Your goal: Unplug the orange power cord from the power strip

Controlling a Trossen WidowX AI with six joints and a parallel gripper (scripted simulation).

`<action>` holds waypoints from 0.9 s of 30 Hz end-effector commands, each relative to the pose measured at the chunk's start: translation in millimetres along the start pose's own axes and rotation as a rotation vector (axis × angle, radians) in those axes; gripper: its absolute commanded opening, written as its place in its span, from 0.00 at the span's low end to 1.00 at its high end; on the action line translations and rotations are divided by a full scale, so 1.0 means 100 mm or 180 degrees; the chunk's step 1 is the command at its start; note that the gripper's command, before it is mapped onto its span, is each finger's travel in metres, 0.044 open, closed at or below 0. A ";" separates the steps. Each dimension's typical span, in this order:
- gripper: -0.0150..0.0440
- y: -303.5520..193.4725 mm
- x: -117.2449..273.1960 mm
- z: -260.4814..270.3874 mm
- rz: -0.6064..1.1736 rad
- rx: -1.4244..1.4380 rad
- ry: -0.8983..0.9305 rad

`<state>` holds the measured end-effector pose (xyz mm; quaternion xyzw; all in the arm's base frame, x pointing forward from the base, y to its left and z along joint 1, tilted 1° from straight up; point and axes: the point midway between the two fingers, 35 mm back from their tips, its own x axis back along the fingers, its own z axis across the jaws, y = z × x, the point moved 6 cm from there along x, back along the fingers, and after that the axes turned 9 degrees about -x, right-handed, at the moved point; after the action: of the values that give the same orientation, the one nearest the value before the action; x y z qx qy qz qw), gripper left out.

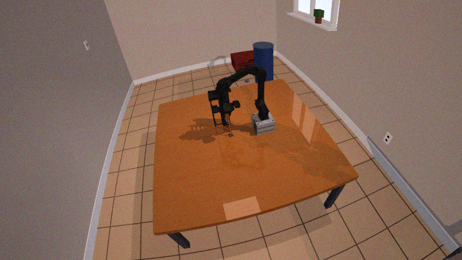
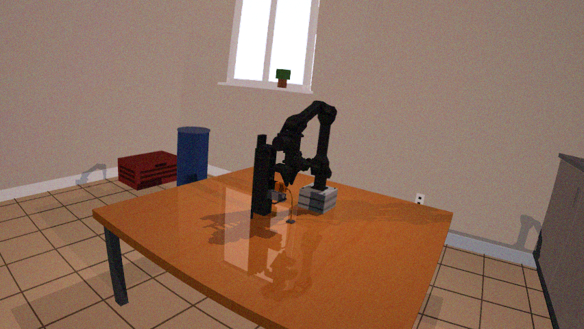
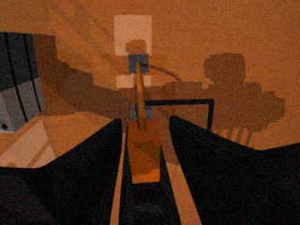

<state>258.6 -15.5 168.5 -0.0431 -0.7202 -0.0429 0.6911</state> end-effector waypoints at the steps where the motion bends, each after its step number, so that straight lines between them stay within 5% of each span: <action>1: 0.53 -0.07 0.00 -0.01 0.0012 0.0013 0.0002; 27: 0.53 -0.27 -0.12 -0.03 0.0019 0.0014 0.0001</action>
<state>258.8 -42.6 161.0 -0.0448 -0.7208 -0.0417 0.6904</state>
